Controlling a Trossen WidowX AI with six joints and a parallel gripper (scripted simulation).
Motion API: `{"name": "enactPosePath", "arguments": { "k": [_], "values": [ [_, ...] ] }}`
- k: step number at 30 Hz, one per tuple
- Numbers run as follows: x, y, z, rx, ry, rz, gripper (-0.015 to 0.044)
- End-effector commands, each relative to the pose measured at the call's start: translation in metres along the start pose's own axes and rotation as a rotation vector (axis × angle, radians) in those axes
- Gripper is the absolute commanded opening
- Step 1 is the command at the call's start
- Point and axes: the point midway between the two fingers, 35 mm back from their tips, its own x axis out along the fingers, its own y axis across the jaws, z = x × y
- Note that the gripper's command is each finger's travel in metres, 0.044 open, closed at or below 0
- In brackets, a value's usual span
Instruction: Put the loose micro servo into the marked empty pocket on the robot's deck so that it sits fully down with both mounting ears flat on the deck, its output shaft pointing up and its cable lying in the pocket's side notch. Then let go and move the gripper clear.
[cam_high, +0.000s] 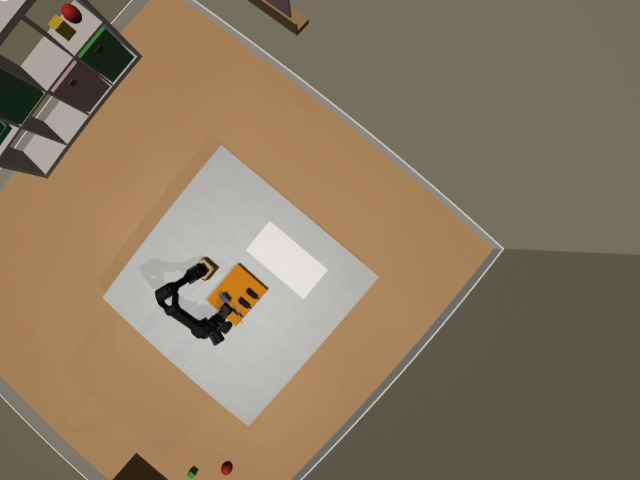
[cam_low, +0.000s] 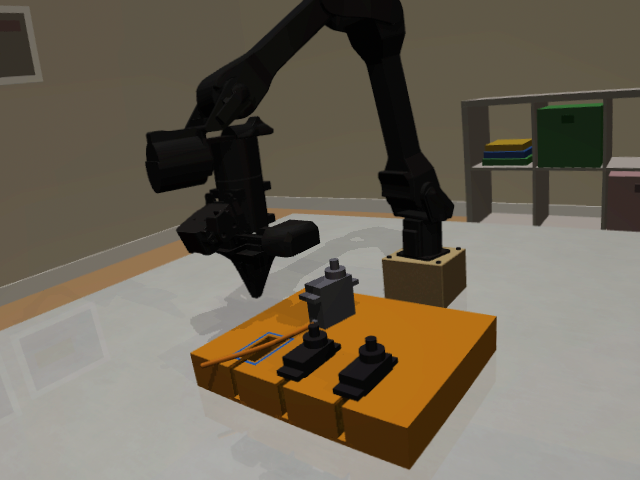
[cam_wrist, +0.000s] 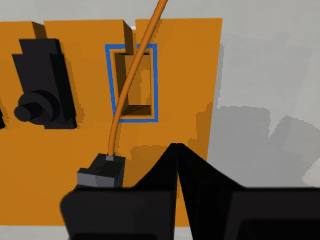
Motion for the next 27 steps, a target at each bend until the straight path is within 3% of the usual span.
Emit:
{"name": "enactPosePath", "arguments": {
  "k": [1, 27],
  "values": [
    [0.006, 0.001, -0.001, 0.009, 0.005, 0.009, 0.0],
    [0.043, 0.002, -0.001, 0.009, 0.005, 0.009, 0.0]
  ]
}}
